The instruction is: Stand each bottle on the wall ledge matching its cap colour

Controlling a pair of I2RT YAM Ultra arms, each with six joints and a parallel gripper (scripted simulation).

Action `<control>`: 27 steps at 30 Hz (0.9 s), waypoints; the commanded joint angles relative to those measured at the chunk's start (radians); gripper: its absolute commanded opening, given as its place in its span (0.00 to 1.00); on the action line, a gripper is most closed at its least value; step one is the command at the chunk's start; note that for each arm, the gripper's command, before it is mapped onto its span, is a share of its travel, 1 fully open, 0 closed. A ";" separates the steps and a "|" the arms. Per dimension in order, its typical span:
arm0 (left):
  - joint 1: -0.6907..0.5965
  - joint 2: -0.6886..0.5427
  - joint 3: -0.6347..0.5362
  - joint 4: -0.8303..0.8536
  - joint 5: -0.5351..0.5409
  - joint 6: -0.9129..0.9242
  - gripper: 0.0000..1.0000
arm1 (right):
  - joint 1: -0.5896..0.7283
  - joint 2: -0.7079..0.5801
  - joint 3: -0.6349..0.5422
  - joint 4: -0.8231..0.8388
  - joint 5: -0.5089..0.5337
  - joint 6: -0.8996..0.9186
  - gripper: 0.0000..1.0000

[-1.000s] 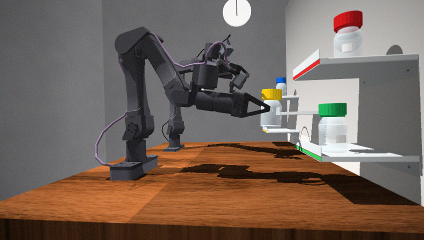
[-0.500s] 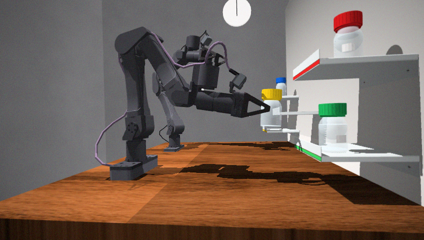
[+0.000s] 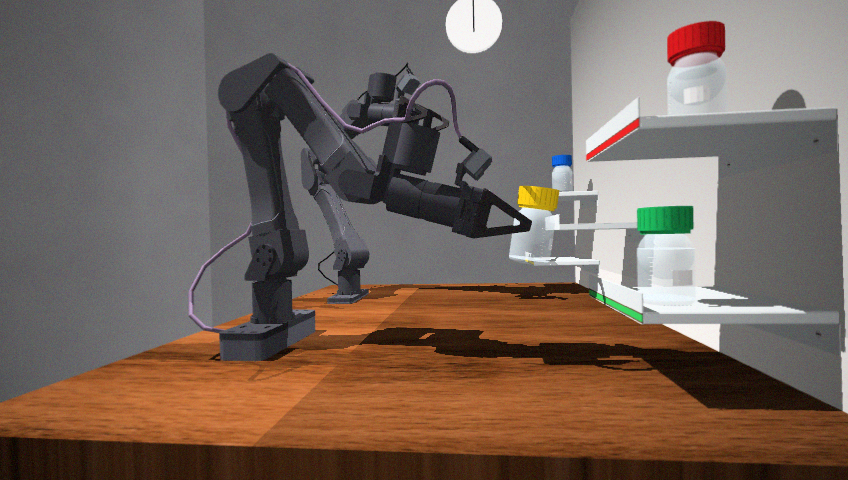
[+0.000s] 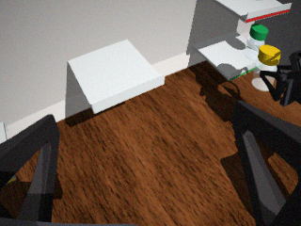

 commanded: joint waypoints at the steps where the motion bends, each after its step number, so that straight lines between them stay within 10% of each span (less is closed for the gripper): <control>1: 0.013 -0.015 0.008 -0.017 0.007 0.000 1.00 | 0.002 -0.128 0.116 -0.139 0.067 0.021 0.50; 11: 0.013 -0.015 0.008 -0.017 0.007 0.000 1.00 | 0.422 -0.102 0.278 -0.229 0.557 0.077 0.50; 27: 0.013 -0.015 0.008 -0.017 0.007 0.000 1.00 | 0.928 0.250 0.639 -0.329 0.930 0.184 0.50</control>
